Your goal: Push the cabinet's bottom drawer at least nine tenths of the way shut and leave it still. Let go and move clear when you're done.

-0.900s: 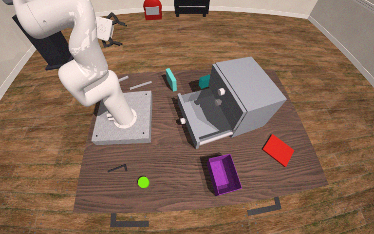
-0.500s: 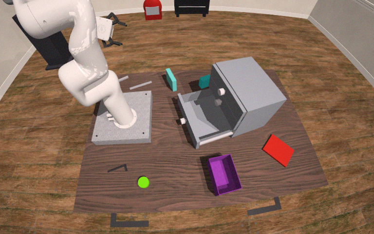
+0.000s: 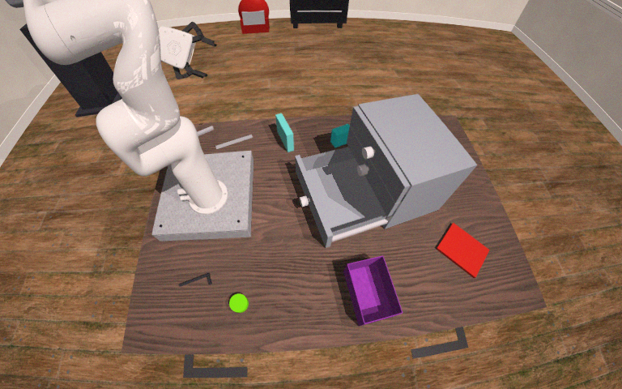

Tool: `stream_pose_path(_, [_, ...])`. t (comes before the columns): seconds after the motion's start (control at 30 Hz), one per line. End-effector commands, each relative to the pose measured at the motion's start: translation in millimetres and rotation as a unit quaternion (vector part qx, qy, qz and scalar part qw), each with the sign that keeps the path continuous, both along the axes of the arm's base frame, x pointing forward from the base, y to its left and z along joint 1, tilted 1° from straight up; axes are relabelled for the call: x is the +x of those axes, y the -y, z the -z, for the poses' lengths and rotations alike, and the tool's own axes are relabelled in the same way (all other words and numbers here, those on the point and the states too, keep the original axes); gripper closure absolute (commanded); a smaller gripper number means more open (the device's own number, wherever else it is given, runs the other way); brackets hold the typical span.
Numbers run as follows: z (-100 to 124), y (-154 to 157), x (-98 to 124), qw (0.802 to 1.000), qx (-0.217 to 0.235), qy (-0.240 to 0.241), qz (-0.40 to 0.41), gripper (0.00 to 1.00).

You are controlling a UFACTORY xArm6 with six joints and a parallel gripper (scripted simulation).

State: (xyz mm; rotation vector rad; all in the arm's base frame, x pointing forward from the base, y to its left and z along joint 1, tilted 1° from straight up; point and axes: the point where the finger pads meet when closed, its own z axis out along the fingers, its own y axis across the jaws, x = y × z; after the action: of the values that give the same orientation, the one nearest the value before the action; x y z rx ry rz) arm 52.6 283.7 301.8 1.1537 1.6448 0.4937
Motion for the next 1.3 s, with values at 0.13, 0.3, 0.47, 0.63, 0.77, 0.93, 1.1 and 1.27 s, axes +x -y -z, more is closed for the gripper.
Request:
stream_pose_path(0.13, [26, 30, 57, 0.988, -0.011, -0.096, 0.118, 0.00])
stream_pose_path(0.3, [36, 44, 77, 0.977, -0.005, -0.136, 0.165, 0.00])
stream_pose_path(0.47, [51, 70, 105, 0.949, 0.019, -0.201, 0.242, 0.00])
stream_pose_path(0.63, [65, 99, 131, 0.907, 0.066, -0.265, 0.319, 0.00])
stream_pose_path(0.77, [69, 108, 140, 0.891, 0.087, -0.284, 0.344, 0.00])
stream_pose_path(0.93, [78, 137, 164, 0.835, 0.163, -0.328, 0.410, 0.00])
stream_pose_path(1.1, [81, 157, 179, 0.795, 0.221, -0.344, 0.448, 0.00])
stream_pose_path(1.27, [82, 189, 202, 0.736, 0.309, -0.347, 0.492, 0.00])
